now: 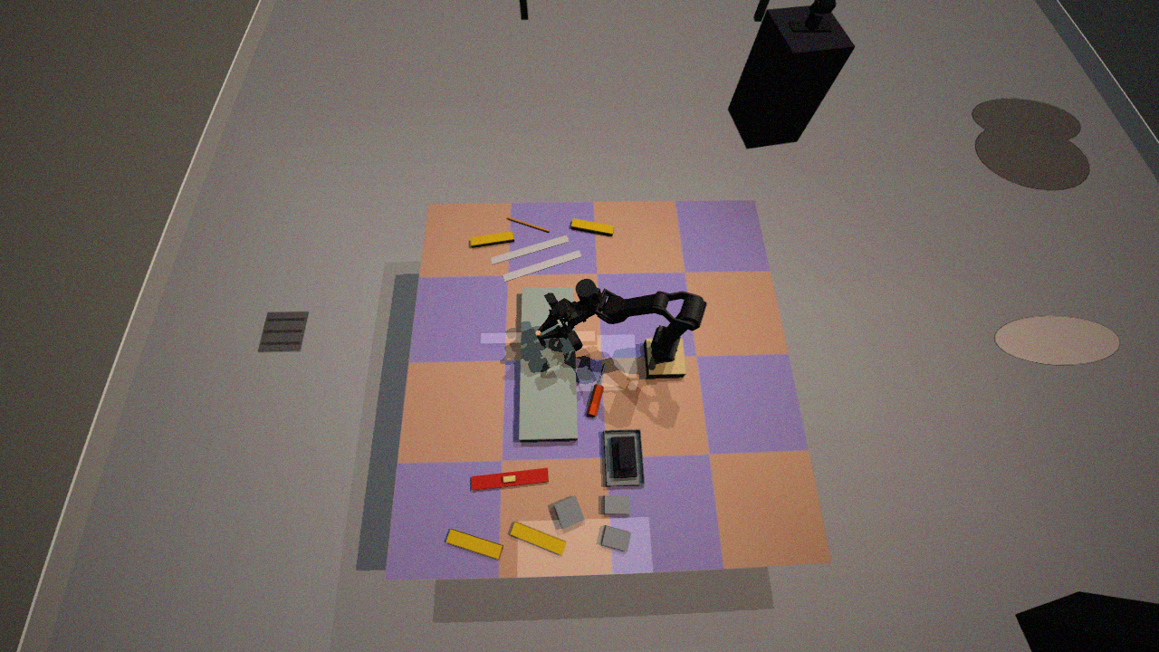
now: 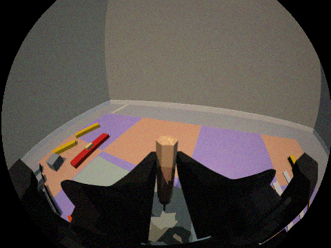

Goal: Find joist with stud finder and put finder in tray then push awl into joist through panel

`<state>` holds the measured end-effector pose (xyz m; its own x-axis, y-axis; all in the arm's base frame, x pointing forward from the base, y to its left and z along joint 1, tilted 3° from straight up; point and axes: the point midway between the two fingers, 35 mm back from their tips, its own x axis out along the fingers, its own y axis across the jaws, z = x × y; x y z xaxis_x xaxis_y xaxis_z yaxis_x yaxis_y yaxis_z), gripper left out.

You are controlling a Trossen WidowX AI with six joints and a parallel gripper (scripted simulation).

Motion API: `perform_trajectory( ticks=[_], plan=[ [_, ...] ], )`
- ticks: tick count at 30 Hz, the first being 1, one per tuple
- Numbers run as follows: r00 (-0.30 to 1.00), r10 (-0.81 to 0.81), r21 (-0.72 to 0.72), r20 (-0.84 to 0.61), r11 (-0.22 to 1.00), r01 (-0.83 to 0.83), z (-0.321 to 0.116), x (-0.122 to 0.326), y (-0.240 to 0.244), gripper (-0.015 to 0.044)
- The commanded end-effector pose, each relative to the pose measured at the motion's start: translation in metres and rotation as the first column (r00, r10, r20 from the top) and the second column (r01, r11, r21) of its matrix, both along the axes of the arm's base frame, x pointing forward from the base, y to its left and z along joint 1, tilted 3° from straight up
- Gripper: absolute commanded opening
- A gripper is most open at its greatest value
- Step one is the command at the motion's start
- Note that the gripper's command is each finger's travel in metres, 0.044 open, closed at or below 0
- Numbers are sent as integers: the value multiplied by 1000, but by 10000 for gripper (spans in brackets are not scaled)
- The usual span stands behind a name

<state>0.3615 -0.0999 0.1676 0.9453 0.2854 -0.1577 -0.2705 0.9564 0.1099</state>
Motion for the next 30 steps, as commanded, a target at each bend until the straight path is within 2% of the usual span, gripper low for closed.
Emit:
perform_trajectory(
  ticks=[1, 7, 30],
  plan=[
    [988, 141, -24, 54, 990, -140, 0, -3, 15, 0],
    [943, 313, -58, 116, 950, -308, 0, -11, 34, 0],
    [941, 318, -59, 118, 948, -313, -8, -11, 34, 0]
  ],
)
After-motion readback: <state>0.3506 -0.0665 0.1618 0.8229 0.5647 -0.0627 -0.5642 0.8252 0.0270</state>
